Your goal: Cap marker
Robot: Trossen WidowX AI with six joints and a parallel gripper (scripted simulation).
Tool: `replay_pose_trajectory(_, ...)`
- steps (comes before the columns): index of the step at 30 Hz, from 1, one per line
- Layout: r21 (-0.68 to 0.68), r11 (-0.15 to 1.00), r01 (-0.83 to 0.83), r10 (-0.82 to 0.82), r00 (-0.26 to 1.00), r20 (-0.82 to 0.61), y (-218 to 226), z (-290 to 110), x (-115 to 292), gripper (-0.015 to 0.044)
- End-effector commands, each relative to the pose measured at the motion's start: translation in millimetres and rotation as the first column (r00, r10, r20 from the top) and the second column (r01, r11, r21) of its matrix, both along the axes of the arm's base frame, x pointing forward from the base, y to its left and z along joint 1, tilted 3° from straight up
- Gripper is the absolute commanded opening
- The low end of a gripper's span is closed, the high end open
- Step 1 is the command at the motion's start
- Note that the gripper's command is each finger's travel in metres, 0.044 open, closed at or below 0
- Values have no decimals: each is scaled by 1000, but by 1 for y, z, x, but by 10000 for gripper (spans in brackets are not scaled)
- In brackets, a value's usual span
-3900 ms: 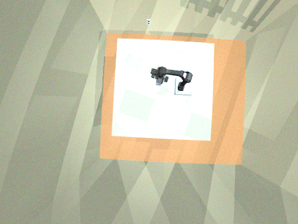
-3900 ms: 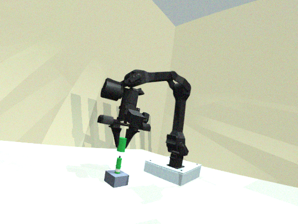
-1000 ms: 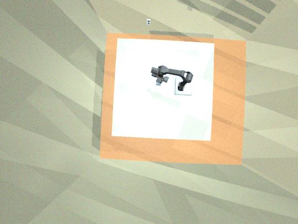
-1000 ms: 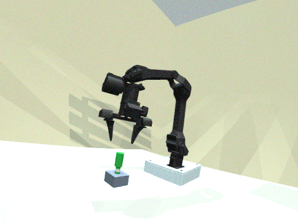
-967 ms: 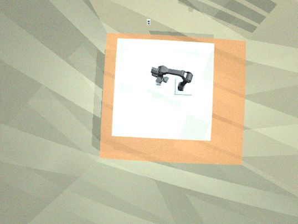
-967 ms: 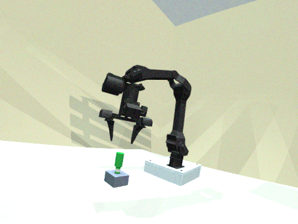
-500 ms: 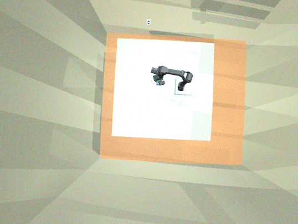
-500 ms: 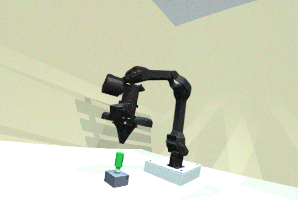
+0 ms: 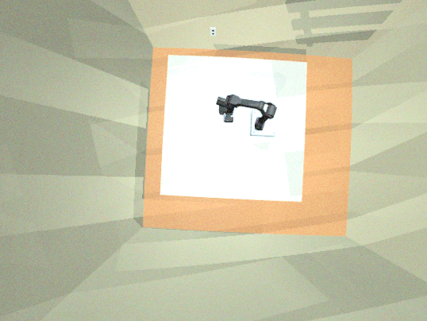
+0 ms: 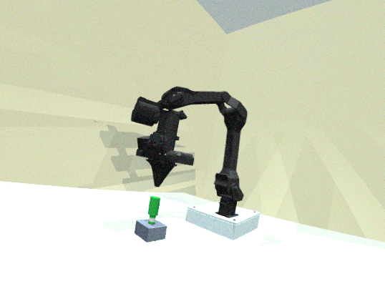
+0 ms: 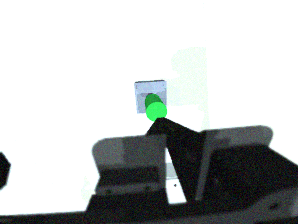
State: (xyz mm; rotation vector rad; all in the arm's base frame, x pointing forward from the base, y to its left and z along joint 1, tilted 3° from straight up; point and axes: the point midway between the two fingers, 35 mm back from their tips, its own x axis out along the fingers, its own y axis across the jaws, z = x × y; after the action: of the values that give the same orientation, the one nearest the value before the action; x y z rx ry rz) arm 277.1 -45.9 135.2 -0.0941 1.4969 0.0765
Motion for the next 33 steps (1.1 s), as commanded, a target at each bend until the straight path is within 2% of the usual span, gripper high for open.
replay_pose_trajectory(1,5,1000,6,-6,1000,-4,0,-5,0,0)
replay_pose_trajectory(26,4,1000,6,-6,1000,-4,0,-40,2,0)
replay_pose_trajectory(33,3,1000,3,-3,1000,14,0,-34,4,0)
